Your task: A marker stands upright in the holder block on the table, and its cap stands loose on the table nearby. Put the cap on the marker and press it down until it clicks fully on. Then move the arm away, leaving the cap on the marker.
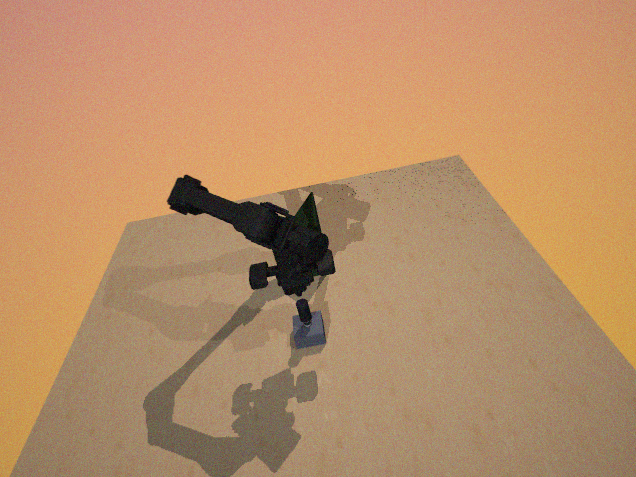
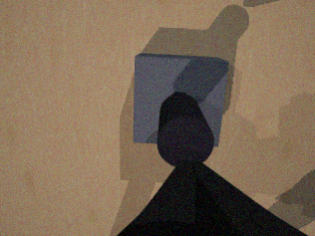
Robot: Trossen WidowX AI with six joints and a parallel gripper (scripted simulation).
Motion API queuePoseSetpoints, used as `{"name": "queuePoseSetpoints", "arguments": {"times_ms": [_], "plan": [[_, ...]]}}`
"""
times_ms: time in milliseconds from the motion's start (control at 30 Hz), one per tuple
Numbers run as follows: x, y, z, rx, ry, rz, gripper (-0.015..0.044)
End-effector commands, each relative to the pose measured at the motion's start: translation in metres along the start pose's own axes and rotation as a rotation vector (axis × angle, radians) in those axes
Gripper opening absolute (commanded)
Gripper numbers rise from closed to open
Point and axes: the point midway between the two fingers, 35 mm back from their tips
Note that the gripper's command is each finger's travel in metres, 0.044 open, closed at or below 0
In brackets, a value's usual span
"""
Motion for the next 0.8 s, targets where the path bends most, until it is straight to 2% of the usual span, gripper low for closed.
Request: {"name": "queuePoseSetpoints", "arguments": {"times_ms": [0,767], "plan": [[-0.006,-0.001,0.0,0.003,-0.001,0.005,0.0],[-0.039,0.0,0.0,0.002,-0.001,0.006,0.0]]}}
Point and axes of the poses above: the point midway between the two fingers, 35 mm back from their tips, its own x axis back along the fingers, its own y axis across the jaws, z = x × y, and after that the axes turned 11 degrees about -x, right-handed
